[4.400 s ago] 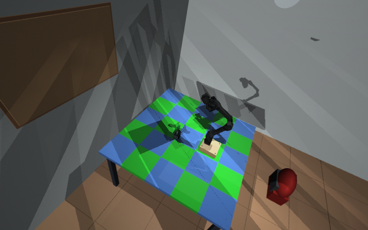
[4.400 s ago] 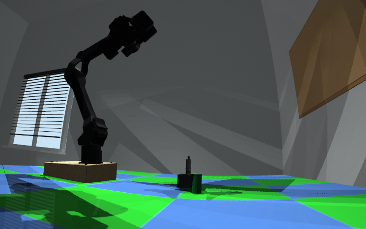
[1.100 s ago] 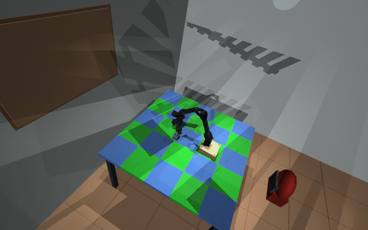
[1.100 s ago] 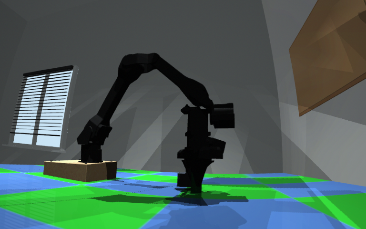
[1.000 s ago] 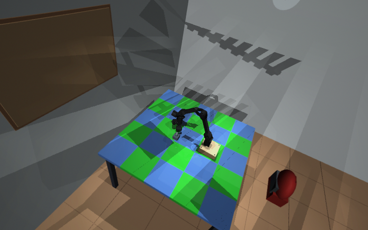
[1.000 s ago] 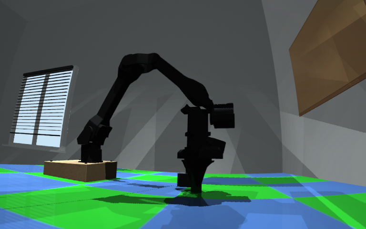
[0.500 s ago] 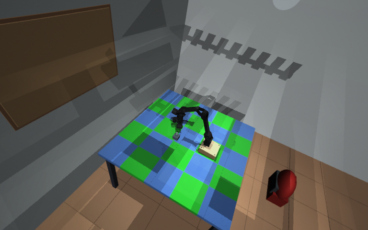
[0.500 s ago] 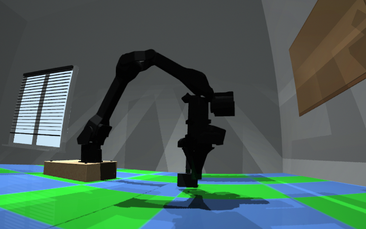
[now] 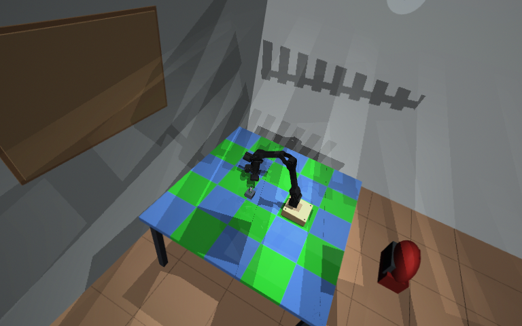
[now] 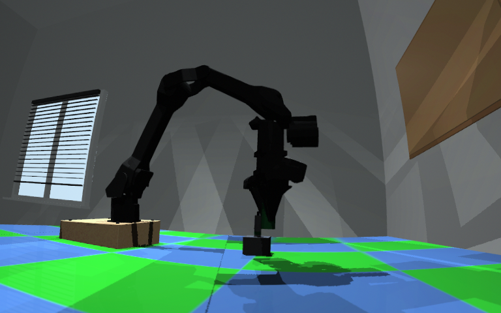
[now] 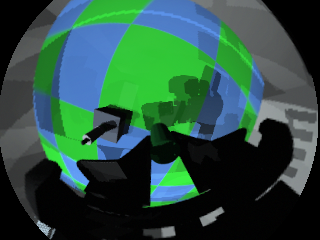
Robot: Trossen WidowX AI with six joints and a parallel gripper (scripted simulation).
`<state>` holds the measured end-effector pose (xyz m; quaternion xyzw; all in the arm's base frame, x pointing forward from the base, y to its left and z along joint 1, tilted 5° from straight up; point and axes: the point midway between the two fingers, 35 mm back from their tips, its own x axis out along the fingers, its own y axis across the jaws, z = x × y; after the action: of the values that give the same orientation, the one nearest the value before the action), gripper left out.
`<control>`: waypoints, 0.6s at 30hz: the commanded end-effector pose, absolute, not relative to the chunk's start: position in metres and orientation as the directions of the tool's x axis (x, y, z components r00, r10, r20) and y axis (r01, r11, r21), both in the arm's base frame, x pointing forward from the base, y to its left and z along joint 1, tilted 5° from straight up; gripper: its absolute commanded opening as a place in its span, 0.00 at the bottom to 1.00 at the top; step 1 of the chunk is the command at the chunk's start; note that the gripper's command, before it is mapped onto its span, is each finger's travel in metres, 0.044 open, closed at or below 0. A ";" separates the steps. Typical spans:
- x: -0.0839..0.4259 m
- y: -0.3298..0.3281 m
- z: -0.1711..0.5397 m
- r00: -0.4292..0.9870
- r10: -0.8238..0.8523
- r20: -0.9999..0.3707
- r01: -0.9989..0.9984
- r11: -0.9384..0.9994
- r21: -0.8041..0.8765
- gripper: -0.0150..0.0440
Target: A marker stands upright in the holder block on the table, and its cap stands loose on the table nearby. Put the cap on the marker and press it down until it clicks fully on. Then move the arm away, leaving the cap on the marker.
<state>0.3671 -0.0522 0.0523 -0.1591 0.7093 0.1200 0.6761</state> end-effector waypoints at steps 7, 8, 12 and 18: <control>0.363 -0.011 0.073 -0.022 -0.056 -0.998 -0.385 0.922 -0.043 0.25; 0.362 -0.007 0.075 -0.022 -0.055 -0.998 -0.385 0.922 -0.043 0.25; 0.359 0.009 0.082 -0.022 -0.054 -0.998 -0.384 0.922 -0.042 0.25; 0.351 0.032 0.092 -0.024 -0.052 -0.998 -0.386 0.922 -0.039 0.25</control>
<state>0.3544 0.0203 0.0845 -0.1587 0.7073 0.1220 0.6780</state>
